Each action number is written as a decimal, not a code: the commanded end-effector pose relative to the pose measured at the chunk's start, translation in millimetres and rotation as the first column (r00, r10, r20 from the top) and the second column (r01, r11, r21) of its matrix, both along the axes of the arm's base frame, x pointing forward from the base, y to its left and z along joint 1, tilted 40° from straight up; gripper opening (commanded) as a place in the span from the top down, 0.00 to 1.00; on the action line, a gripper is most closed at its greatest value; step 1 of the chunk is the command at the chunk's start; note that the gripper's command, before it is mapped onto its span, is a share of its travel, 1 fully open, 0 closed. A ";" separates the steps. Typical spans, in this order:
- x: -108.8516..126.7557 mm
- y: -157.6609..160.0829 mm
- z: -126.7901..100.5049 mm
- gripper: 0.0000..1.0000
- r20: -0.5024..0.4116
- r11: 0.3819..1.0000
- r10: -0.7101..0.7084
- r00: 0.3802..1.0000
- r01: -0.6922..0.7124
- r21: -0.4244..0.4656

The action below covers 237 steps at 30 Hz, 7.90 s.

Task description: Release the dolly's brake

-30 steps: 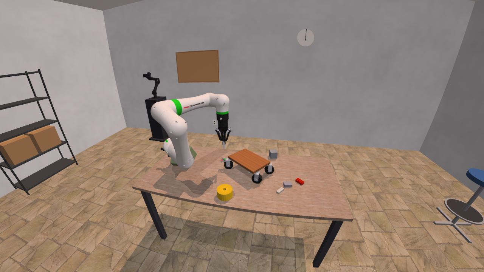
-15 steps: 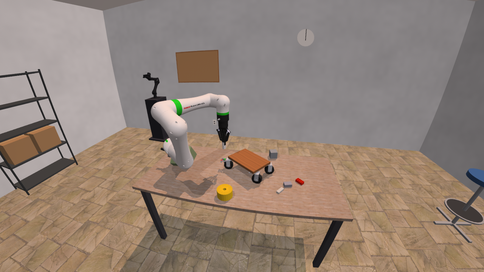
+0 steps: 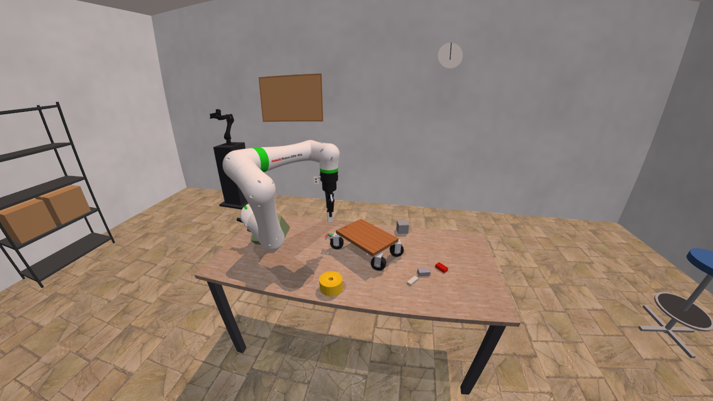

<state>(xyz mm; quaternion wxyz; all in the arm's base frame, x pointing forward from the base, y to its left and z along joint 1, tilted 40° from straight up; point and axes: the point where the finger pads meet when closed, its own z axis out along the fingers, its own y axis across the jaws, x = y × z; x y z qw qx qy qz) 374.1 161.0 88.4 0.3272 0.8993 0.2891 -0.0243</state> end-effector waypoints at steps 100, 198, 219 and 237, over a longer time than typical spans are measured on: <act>10.4 -38.4 -48.0 1.00 0.394 0.124 -0.836 -0.383 0.567 0.814; 15.2 -56.0 -70.1 1.00 0.394 0.124 -0.836 -0.383 0.567 0.814; 3.6 -15.4 -19.5 1.00 0.394 0.124 -0.836 -0.383 0.567 0.814; 2.5 -11.5 -14.6 1.00 0.394 0.124 -0.836 -0.383 0.567 0.814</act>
